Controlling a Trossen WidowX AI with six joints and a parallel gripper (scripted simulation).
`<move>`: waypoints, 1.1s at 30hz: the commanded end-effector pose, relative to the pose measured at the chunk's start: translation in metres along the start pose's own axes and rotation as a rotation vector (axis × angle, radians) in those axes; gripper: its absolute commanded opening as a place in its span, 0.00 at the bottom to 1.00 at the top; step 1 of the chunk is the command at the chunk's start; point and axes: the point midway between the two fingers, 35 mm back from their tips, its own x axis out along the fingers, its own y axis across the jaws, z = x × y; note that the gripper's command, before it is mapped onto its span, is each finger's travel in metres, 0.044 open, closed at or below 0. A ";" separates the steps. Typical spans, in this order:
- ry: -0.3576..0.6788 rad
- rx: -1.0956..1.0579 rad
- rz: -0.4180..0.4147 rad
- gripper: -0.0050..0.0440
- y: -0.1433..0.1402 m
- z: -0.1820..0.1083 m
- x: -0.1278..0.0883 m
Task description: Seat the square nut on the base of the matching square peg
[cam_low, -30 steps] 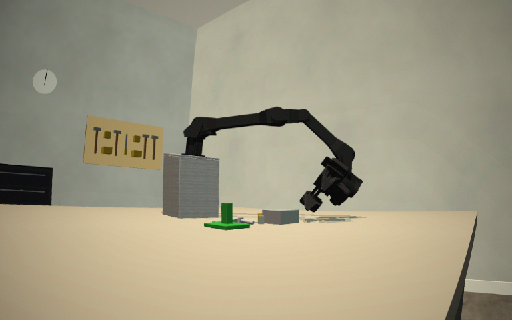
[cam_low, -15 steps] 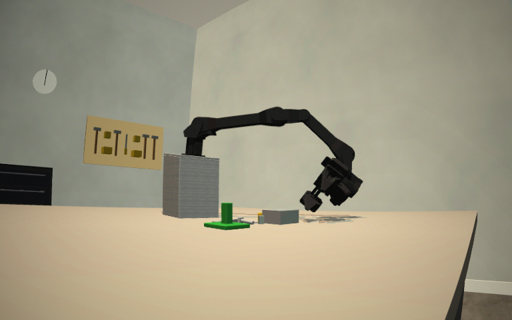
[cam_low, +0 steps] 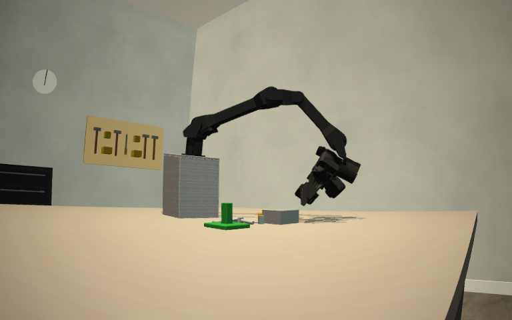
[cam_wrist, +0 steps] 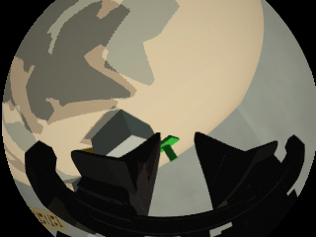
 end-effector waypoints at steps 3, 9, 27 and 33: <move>-0.088 -0.017 0.136 0.18 0.006 -0.019 0.006; -0.207 -0.040 0.238 0.10 0.016 -0.034 0.008; -0.654 -0.246 0.443 0.10 0.092 -0.097 0.006; -0.705 -0.273 0.462 0.10 0.104 -0.107 0.006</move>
